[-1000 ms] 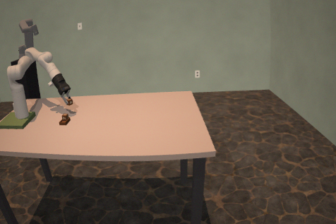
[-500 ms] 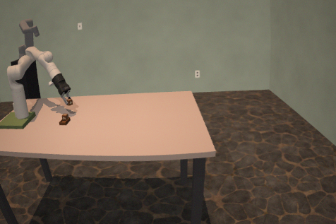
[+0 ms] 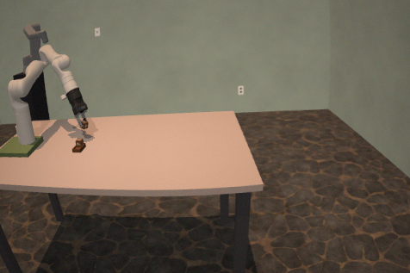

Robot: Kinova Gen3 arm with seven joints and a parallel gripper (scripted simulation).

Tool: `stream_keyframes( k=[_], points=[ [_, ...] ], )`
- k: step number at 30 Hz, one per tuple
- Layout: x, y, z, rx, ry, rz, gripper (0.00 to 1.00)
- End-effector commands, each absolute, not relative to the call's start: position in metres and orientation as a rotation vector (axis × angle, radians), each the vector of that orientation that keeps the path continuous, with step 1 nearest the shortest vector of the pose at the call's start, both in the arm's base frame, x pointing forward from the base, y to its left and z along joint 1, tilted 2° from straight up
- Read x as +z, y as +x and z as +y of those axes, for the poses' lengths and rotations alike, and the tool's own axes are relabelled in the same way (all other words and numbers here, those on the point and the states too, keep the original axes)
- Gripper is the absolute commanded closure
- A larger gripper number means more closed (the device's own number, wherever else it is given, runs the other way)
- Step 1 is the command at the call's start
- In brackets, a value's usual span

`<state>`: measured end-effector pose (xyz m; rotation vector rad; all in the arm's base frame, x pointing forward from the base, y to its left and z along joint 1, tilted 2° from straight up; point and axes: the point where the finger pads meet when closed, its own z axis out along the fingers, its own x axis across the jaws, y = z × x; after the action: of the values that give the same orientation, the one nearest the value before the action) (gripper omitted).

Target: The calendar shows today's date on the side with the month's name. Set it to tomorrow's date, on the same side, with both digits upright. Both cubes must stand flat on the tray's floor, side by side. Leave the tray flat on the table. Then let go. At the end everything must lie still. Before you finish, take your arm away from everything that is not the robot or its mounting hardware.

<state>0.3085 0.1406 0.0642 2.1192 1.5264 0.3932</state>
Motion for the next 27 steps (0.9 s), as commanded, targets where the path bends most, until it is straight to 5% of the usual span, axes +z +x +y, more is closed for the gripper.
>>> stream_keyframes(
  k=[1,27],
  points=[
    [0.0682,0.3141,0.1383,0.398,2.171,1.508,0.40],
    [0.0696,0.3168,0.1373,0.208,2.370,1.640,0.40]
  ],
)
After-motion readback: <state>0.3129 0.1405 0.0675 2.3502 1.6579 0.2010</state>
